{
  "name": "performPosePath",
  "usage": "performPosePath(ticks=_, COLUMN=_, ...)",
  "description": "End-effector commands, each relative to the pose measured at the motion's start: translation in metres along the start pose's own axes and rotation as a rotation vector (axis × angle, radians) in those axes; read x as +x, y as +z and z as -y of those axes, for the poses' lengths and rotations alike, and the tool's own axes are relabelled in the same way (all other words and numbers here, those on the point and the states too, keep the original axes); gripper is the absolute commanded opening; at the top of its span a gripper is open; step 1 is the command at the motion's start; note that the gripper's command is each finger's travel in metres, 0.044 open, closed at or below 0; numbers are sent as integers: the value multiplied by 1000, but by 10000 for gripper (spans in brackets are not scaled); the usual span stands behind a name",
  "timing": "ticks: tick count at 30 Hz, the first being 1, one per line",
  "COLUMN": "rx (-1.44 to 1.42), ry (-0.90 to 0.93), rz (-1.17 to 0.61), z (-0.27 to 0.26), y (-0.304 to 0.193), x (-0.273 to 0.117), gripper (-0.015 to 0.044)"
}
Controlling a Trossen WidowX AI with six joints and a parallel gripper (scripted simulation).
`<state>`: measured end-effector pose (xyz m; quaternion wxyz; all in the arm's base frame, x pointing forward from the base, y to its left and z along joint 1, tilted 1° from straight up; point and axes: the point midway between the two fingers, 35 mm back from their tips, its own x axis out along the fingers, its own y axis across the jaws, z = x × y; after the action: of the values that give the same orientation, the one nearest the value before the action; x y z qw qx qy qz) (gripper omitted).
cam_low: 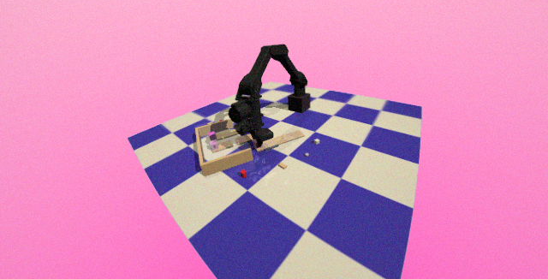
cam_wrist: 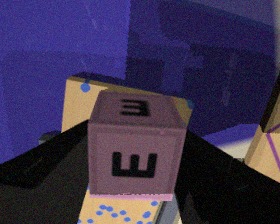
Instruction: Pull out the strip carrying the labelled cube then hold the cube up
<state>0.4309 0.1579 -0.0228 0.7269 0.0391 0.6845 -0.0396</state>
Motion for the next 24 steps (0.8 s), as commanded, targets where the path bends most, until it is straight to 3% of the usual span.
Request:
performPosePath(ticks=1, rx=0, ry=0, rz=1, z=0, y=0, x=-1, gripper=13)
performPosePath(ticks=24, rx=-5, ry=2, rz=-5, z=27, y=-54, x=-42, gripper=0)
